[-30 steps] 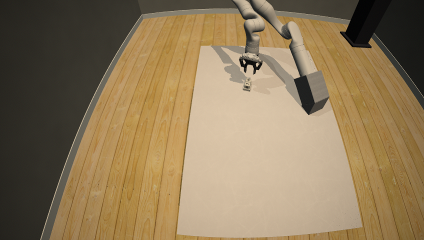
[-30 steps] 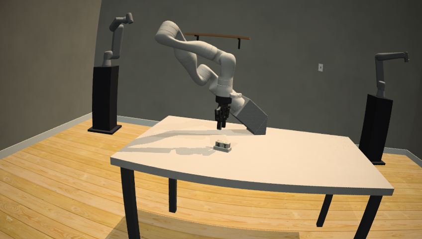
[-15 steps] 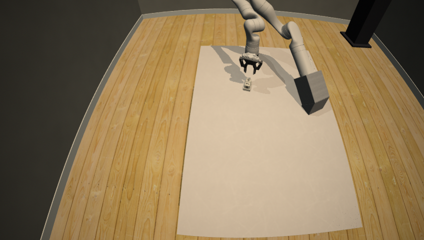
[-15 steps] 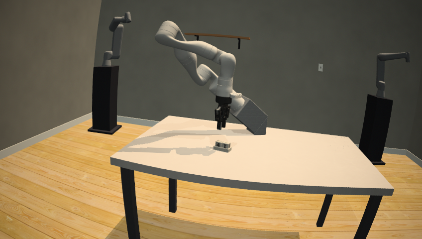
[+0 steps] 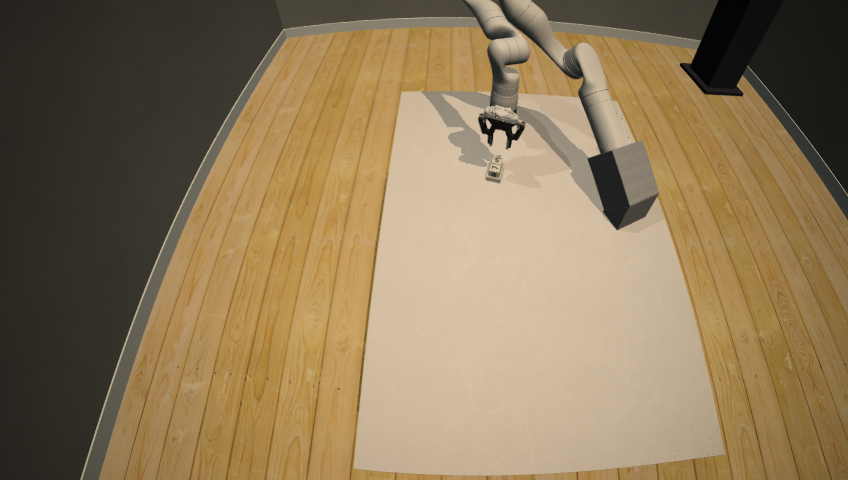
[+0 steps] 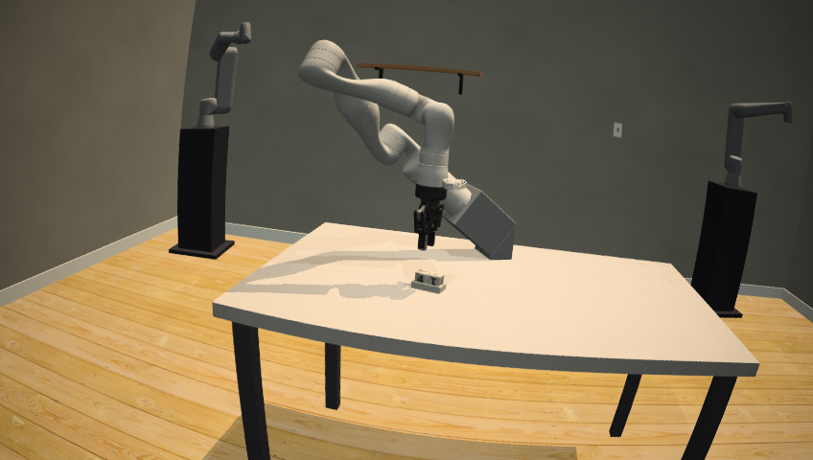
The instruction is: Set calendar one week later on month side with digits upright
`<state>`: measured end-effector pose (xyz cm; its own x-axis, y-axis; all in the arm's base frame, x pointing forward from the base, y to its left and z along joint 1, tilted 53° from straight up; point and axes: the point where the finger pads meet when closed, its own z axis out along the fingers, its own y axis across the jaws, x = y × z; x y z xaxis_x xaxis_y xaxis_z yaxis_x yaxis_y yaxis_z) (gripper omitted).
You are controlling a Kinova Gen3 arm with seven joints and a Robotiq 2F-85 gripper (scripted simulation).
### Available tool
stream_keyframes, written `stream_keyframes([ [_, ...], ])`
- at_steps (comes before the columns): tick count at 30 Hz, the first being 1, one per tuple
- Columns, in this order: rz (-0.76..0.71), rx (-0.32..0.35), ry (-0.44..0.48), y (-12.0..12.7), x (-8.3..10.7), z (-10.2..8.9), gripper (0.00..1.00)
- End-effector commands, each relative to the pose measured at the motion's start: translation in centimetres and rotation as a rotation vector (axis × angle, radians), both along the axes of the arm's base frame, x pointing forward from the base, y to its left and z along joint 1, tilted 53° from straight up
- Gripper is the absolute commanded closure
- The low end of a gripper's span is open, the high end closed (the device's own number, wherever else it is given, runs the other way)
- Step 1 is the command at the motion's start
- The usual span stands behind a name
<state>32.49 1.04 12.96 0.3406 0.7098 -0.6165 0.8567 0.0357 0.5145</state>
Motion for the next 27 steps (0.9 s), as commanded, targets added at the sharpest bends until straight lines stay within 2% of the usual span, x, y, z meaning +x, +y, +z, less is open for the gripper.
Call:
stream_keyframes([
  [1,0.000,0.000,0.000,0.0,0.0,-0.1,0.52],
  [27,0.000,0.000,0.001,-2.2,1.3,-1.8,0.52],
])
